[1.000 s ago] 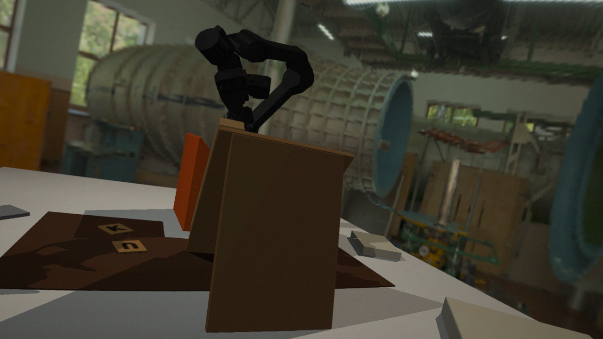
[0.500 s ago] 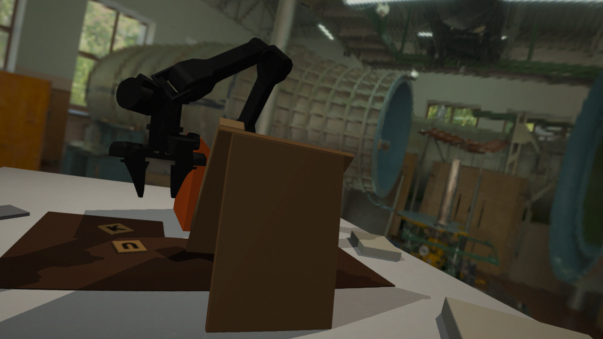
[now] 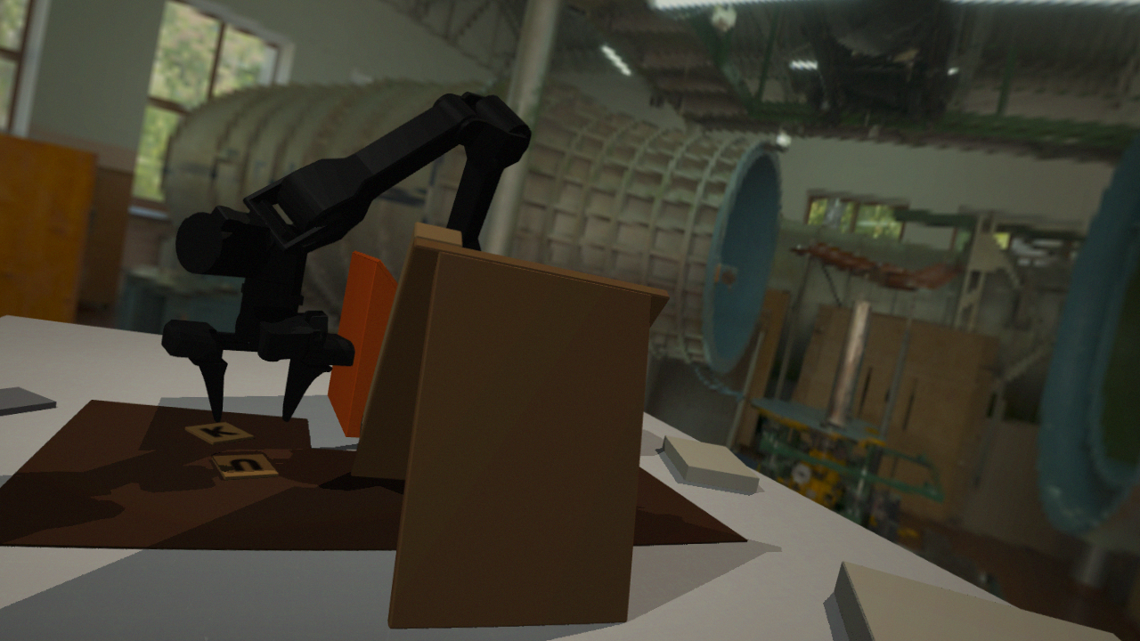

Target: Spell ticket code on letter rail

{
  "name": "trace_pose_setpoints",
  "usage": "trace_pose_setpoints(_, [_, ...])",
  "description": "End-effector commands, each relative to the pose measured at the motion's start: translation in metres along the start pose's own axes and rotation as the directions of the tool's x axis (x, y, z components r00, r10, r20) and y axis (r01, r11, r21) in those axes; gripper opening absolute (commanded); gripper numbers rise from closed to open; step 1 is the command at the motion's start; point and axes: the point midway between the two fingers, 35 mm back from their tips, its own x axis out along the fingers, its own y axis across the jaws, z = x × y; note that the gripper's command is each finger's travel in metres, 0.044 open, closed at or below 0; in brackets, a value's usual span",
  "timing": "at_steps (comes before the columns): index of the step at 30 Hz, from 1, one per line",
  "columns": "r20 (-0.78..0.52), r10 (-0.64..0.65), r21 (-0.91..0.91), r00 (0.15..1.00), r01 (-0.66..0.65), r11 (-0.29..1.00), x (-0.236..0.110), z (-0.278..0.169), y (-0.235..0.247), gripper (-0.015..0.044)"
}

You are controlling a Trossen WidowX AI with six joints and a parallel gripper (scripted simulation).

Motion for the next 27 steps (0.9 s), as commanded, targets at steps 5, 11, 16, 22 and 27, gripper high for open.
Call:
trace_pose_setpoints(5, [-0.01, 0.002, 0.008, 1.0, -0.002, 1.0, 0.034, -0.002, 0.0, 0.034])
trace_pose_setpoints(11, [-0.01, 0.002, 0.008, 1.0, -0.002, 1.0, 0.036, -0.001, 0.0, 0.034])
trace_pose_setpoints(16, [-0.01, 0.002, 0.008, 1.0, -0.002, 1.0, 0.036, -0.001, 0.0, 0.034])
trace_pose_setpoints(22, [-0.01, 0.002, 0.008, 1.0, -0.002, 1.0, 0.037, -0.001, 0.0, 0.034])
trace_pose_setpoints(27, [-0.01, 0.002, 0.008, 1.0, -0.002, 1.0, 0.044, -0.001, 0.0, 0.034])
